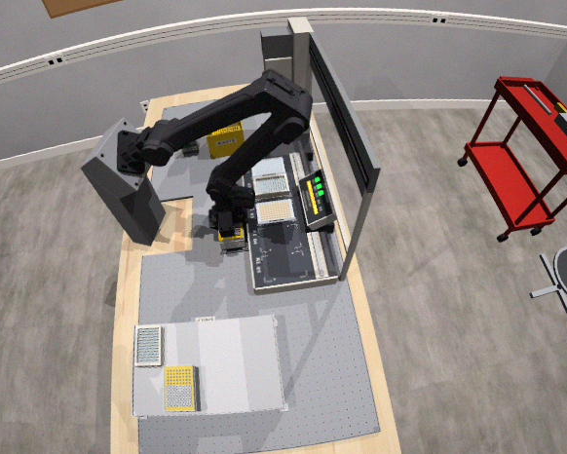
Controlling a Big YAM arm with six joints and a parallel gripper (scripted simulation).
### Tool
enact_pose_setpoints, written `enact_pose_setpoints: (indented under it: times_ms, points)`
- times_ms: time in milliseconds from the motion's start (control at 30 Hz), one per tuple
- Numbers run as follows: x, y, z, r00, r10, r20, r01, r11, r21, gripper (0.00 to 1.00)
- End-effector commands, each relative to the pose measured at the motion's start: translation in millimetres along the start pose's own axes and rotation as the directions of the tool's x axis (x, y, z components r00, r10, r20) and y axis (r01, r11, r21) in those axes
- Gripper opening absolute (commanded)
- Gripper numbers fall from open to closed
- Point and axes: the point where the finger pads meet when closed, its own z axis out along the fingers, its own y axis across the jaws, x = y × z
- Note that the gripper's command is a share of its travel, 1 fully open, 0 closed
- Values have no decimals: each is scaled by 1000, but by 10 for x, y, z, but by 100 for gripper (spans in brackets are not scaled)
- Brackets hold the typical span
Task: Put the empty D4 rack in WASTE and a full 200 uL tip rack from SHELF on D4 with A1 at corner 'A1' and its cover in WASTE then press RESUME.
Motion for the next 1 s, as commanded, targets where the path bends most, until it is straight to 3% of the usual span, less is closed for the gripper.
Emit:
enact_pose_setpoints:
  times_ms: [0,967]
  points:
    - [-40,-14,-2,1000,-10,10,10,1000,-4,0]
    - [-50,7,92,1000,-10,11,10,1000,-5,0]
